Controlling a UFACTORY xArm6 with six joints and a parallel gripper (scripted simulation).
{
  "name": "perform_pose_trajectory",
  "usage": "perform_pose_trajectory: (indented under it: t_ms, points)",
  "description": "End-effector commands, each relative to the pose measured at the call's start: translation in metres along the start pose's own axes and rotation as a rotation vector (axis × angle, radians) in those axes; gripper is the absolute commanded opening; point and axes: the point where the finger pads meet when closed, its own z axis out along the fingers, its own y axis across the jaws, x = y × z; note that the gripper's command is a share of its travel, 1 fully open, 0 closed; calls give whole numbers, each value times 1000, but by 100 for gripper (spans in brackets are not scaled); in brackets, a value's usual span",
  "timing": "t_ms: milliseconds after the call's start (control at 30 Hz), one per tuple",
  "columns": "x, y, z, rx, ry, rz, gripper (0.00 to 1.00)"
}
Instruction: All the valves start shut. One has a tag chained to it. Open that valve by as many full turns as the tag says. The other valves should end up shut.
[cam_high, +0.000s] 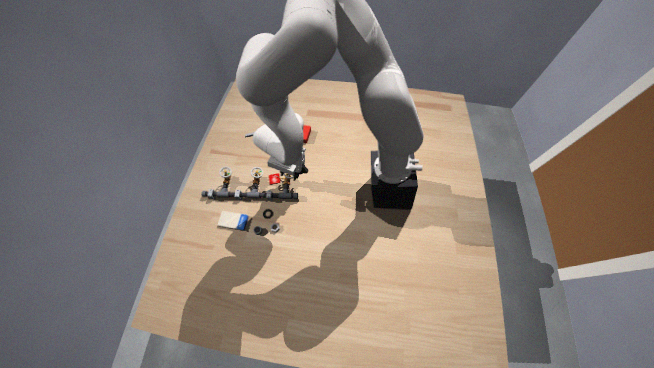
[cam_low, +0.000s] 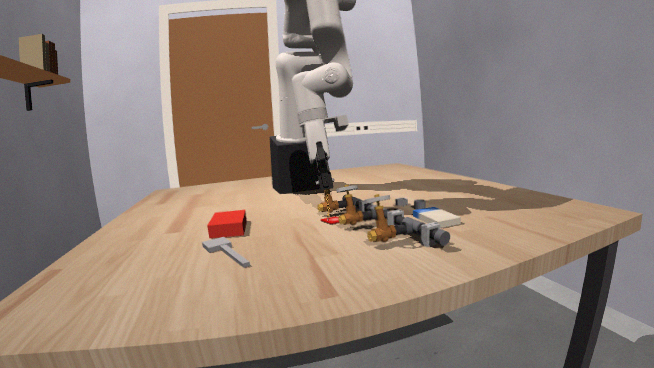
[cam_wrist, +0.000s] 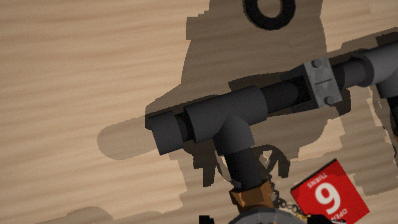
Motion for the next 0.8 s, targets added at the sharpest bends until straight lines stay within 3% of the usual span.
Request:
perform_pose_trajectory:
  t_ms: [0, 767]
  points:
    - [0, 1, 0, -139, -25, -100, 0]
    - [0, 1, 0, -139, -26, -111, 0]
